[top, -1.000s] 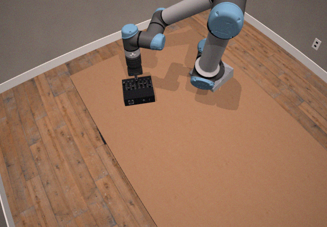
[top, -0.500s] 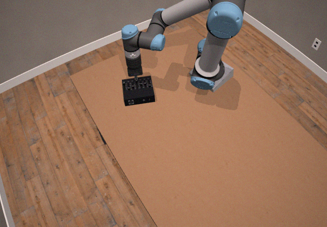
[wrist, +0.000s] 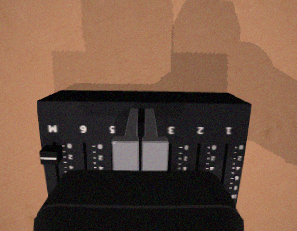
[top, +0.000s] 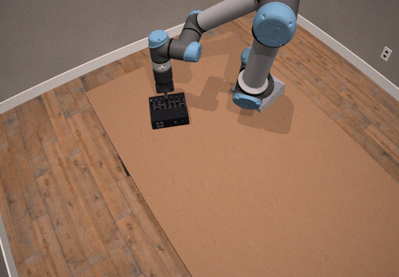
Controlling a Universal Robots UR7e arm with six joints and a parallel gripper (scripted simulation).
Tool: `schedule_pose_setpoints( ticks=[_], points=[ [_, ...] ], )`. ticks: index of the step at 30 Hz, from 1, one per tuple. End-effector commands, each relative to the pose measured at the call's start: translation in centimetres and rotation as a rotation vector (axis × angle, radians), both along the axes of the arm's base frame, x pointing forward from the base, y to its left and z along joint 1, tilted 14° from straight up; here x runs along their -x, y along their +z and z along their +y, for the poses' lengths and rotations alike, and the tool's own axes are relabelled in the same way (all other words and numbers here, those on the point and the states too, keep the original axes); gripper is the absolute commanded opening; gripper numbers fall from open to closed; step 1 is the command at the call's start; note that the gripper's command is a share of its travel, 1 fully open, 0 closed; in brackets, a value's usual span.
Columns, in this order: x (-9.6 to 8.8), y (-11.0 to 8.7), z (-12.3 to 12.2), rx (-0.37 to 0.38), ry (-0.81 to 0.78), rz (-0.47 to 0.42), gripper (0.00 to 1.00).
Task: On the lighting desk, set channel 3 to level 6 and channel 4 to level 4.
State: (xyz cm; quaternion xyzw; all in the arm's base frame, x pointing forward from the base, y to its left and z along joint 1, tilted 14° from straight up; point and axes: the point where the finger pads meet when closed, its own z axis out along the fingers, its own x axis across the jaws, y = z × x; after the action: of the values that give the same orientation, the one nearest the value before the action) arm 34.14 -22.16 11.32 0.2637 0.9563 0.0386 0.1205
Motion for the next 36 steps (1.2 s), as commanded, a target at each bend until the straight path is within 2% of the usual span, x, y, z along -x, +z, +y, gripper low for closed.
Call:
schedule_pose_setpoints(
  ticks=[1, 36],
  points=[
    [0.0, -0.1, 0.2, -0.002, 0.001, 0.002, 0.0],
    [-0.8, 0.1, 1.6, -0.002, 0.001, 0.002, 0.0]
  ],
)
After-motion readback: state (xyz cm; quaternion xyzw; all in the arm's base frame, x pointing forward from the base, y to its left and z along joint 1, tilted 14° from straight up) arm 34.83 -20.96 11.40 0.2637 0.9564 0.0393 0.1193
